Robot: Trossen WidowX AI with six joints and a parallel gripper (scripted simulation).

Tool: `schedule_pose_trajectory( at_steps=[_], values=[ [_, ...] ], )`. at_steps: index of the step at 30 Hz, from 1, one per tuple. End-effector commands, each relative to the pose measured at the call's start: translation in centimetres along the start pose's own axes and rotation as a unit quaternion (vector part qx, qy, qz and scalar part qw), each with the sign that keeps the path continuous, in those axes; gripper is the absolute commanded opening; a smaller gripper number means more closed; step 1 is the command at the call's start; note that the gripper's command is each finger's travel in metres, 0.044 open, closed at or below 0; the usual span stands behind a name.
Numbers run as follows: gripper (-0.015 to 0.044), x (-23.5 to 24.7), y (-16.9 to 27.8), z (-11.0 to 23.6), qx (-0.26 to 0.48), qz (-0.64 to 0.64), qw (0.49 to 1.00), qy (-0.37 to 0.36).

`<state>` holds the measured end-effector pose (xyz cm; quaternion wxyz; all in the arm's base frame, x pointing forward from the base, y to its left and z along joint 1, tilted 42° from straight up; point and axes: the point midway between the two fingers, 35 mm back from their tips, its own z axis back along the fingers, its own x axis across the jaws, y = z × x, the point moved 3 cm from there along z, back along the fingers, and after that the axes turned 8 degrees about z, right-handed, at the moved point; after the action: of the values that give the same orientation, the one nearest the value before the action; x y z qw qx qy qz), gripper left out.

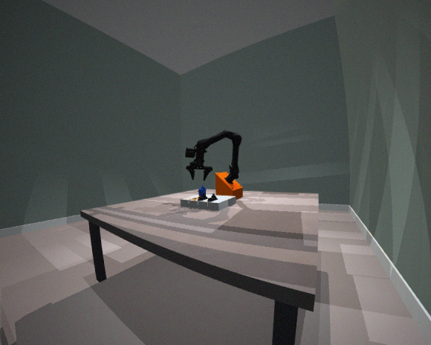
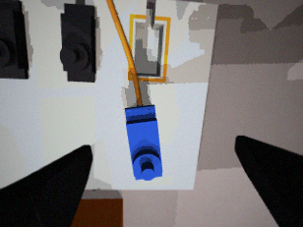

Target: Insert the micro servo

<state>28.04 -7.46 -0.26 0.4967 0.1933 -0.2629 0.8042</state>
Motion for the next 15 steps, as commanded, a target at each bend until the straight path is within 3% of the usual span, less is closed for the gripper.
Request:
schedule_pose_trajectory(
  at_steps=[1, 15],
  values=[
    [0.0440, 0.8, 1.1, -2.4, 0.033, 0.022, 0.998, -0.037],
    [0.0440, 1.3, 1.4, -5.1, 0.035, 0.024, 0.998, -0.040]
  ],
)
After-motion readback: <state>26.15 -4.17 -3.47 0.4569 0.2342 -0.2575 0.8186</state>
